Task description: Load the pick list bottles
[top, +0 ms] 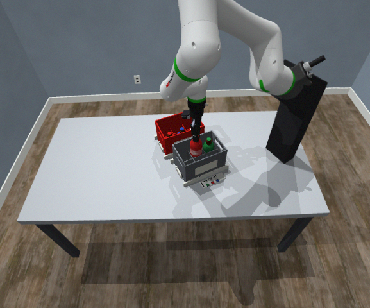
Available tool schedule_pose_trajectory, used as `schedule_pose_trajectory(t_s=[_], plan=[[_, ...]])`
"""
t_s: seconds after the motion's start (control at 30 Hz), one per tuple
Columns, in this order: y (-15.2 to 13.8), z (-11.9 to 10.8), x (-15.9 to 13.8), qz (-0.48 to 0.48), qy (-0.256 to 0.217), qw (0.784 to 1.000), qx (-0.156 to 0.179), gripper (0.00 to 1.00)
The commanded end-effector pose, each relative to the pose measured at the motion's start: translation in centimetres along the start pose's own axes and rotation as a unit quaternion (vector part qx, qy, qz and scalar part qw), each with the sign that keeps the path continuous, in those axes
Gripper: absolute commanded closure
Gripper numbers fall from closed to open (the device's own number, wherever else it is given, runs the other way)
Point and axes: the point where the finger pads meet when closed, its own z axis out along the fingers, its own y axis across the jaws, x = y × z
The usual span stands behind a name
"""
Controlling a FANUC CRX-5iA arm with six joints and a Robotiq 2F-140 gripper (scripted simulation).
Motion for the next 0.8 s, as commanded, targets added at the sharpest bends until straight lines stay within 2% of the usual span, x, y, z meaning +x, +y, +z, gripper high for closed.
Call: schedule_pose_trajectory(t_s=[0.0, 0.77], plan=[[0.0, 0.3, 0.1, 0.0, 0.0, 1.0, 0.0, 0.9], [0.0, 2.3, 0.1, 0.0, 0.0, 1.0, 0.0, 0.9]])
